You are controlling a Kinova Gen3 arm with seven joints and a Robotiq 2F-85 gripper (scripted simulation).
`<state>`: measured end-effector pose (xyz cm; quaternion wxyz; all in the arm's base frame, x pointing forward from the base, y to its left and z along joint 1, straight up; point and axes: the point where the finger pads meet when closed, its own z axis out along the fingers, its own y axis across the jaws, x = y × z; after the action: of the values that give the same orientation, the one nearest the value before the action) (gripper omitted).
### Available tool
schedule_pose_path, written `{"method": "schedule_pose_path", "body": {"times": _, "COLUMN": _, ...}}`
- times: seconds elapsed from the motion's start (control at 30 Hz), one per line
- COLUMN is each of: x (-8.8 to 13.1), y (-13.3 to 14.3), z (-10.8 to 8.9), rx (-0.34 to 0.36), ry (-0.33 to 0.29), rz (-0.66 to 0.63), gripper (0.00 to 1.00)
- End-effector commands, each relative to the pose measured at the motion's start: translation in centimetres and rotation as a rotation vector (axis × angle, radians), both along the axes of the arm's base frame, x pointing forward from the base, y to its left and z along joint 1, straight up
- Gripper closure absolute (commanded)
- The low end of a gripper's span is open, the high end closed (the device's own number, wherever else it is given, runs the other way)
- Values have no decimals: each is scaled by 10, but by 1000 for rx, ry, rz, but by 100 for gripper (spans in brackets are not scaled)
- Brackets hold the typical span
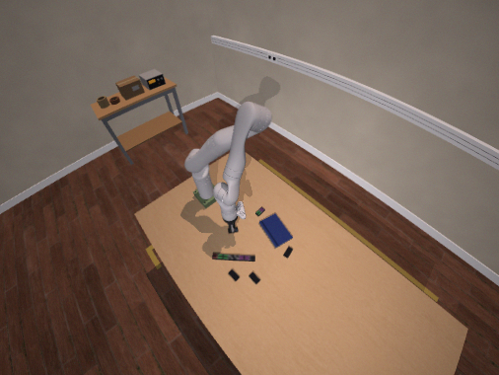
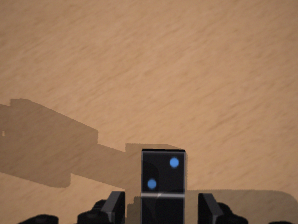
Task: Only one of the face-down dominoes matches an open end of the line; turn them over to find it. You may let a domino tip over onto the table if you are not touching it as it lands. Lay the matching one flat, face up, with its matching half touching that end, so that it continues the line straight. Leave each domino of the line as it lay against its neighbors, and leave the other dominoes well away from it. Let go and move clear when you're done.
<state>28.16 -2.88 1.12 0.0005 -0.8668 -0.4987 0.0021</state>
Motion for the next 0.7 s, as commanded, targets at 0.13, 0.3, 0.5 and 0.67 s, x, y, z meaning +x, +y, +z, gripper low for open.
{"method": "schedule_pose_path", "body": {"times": 0.13, "x": 1, "y": 0, "z": -9, "rx": 1, "ry": -3, "rz": 0, "gripper": 51}}
{"method": "schedule_pose_path", "body": {"times": 0.3, "x": 1, "y": 0, "z": -12, "rx": 1, "ry": -3, "rz": 0, "gripper": 51}}
{"method": "schedule_pose_path", "body": {"times": 0.5, "x": 1, "y": 0, "z": -16, "rx": 1, "ry": -3, "rz": 0, "gripper": 51}}
{"method": "schedule_pose_path", "body": {"times": 0.67, "x": 1, "y": 0, "z": -16, "rx": 1, "ry": -3, "rz": 0, "gripper": 51}}
